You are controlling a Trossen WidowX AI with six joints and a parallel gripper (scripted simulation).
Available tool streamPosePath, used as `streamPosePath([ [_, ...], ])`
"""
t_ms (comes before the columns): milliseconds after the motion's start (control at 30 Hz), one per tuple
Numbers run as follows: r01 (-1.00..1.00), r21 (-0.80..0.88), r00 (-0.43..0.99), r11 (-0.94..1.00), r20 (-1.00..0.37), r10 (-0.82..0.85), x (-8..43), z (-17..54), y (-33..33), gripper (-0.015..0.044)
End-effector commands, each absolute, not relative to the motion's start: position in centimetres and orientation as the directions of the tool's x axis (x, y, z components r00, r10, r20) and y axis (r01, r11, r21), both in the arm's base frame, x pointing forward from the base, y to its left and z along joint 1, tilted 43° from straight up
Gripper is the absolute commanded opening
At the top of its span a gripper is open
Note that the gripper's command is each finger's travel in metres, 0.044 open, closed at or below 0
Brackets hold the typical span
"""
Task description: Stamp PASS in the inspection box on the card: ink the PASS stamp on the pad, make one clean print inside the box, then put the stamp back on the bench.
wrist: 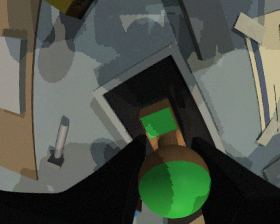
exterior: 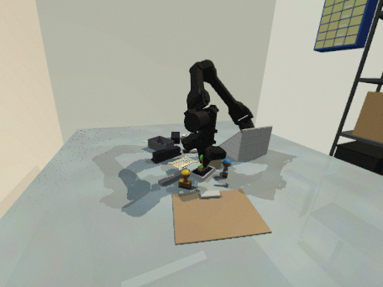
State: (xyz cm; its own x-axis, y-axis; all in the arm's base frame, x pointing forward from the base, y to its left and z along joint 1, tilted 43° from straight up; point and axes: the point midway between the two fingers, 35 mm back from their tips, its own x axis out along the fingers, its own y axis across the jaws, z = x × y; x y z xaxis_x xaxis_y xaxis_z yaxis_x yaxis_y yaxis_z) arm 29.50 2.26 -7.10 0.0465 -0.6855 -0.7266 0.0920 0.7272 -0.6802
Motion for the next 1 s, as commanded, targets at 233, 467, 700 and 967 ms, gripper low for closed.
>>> streamPosePath([
  [233, 0.093, -0.682, 0.046, 0.725, -0.725, -0.688, 29.56, -7.2, 2.08, 0.0],
  [467, 0.093, -0.682, 0.046, 0.725, -0.725, -0.688, 29.55, -6.96, 2.3, 0.0],
  [700, 0.093, -0.682, 0.046, 0.725, -0.725, -0.687, 29.54, -6.7, 2.54, 0.0],
  [967, 0.093, -0.682, 0.046, 0.725, -0.725, -0.687, 29.53, -6.41, 2.81, 0.0],
])
